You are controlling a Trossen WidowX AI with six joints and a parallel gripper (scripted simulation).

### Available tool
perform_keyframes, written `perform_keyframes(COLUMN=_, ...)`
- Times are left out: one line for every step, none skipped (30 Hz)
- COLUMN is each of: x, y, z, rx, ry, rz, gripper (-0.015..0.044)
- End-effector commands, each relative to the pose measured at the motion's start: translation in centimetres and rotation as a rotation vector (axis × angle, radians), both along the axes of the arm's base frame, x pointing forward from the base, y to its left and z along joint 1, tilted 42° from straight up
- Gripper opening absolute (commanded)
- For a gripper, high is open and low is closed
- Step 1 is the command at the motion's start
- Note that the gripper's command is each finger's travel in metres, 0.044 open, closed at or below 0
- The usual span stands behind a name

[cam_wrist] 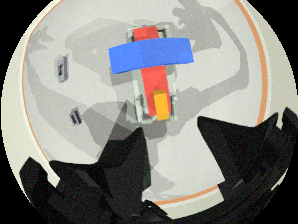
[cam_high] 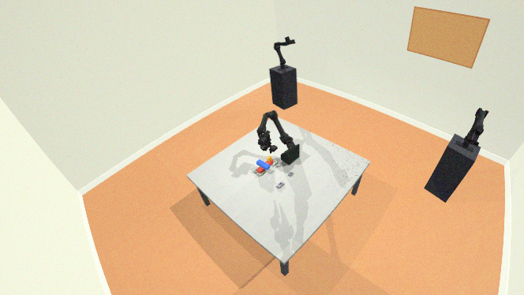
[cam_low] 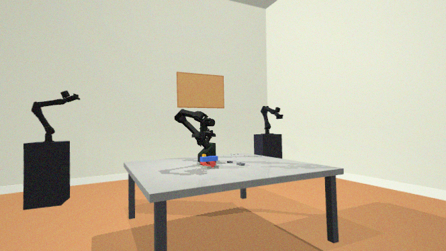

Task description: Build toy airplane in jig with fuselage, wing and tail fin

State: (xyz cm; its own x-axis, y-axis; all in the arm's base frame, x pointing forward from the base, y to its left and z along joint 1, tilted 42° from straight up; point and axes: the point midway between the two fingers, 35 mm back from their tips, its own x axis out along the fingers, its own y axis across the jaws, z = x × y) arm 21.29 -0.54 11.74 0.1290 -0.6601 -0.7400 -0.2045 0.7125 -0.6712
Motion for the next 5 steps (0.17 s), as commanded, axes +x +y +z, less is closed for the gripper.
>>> perform_keyframes(x=-0.01, y=0.02, z=0.02, rx=0.006, ry=-0.001, rz=-0.004, gripper=0.026)
perform_keyframes(x=-0.01, y=0.02, z=0.02, rx=0.006, ry=-0.001, rz=-0.004, gripper=0.026)
perform_keyframes(x=-0.01, y=0.02, z=0.02, rx=0.006, ry=-0.001, rz=-0.004, gripper=0.026)
perform_keyframes(x=-0.01, y=0.02, z=0.02, rx=0.006, ry=-0.001, rz=-0.004, gripper=0.026)
perform_keyframes(x=-0.01, y=0.02, z=0.02, rx=0.006, ry=-0.001, rz=-0.004, gripper=0.026)
